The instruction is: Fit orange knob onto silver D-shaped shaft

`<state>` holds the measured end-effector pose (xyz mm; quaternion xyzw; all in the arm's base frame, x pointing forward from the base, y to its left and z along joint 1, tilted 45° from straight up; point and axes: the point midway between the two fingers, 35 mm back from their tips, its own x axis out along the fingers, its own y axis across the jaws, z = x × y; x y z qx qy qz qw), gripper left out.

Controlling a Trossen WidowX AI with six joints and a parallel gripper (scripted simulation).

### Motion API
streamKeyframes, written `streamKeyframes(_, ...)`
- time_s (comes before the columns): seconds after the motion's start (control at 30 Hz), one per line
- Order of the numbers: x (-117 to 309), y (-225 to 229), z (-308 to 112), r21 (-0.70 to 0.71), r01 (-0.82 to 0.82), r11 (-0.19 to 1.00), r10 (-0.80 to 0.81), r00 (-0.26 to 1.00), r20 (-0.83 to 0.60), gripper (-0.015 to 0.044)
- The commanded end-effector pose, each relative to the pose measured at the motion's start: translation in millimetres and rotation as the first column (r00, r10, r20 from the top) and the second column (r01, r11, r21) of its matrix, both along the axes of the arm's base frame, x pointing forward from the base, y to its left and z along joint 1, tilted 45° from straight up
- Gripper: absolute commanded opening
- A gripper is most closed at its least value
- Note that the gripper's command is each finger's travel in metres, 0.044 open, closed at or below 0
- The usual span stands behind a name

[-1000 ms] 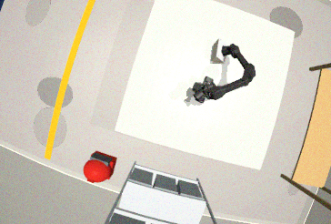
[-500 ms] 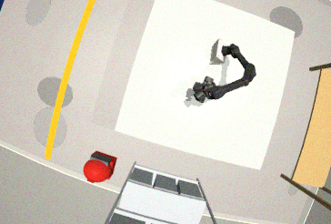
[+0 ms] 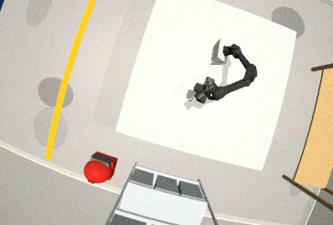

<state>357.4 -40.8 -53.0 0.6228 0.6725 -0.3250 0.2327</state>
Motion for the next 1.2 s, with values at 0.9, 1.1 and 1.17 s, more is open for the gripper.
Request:
streamKeyframes(0.9, -3.6, -2.1, 4.3, -0.035, 0.154, 0.987, -0.158, 0.977, -0.143, 0.0000)
streamKeyframes(1.1, -2.5, -1.4, 2.9, -0.035, 0.154, 0.987, -0.158, 0.977, -0.142, 0.0000)
streamKeyframes(1.17, -2.2, -1.7, 2.7, -0.035, 0.154, 0.987, -0.158, 0.977, -0.142, 0.0000)
